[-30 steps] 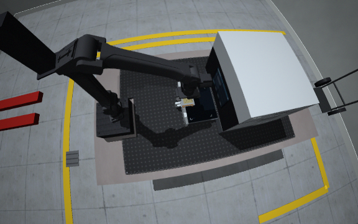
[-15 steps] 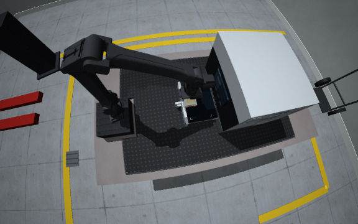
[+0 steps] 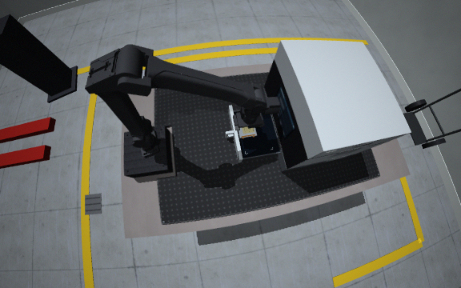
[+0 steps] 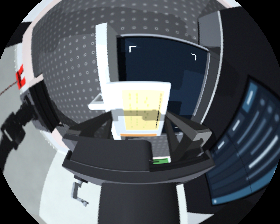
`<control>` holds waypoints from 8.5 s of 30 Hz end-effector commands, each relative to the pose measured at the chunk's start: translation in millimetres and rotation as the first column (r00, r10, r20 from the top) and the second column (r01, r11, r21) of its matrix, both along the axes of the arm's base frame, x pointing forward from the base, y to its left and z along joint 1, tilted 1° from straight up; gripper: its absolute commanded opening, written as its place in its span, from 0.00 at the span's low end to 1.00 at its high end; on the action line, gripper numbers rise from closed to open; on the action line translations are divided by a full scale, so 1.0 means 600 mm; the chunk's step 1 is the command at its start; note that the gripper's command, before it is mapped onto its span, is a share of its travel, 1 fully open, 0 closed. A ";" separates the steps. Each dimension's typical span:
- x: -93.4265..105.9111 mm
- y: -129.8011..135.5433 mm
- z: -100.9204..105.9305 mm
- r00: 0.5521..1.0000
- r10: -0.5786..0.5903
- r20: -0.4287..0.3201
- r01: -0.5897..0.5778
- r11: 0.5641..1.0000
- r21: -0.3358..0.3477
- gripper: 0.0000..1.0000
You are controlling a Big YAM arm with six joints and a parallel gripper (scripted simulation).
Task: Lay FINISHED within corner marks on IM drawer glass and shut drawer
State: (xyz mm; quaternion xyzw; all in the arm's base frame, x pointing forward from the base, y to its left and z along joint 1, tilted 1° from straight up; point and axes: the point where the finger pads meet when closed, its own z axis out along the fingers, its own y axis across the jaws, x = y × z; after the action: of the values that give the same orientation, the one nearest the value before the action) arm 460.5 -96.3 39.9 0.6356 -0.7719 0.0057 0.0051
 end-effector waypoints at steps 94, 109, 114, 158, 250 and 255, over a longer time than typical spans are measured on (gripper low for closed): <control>0.084 -0.023 -0.082 0.999 0.007 0.038 -0.007 1.000 -0.004 0.80; 0.070 -0.020 -0.101 1.000 0.007 0.018 -0.007 1.000 0.001 0.80; 0.075 -0.022 -0.095 1.000 0.007 0.030 -0.007 1.000 -0.002 0.80; 0.074 -0.022 -0.119 1.000 0.007 0.027 -0.006 1.000 -0.001 0.80; 0.124 -0.031 -0.056 0.988 0.011 0.157 -0.006 1.000 -0.029 0.92; 0.126 -0.031 -0.046 0.987 0.011 0.161 -0.006 1.000 -0.029 0.92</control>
State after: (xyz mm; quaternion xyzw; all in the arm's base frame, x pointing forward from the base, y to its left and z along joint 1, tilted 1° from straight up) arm 511.7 -107.0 -19.3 0.6355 -0.7704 0.0438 -0.0261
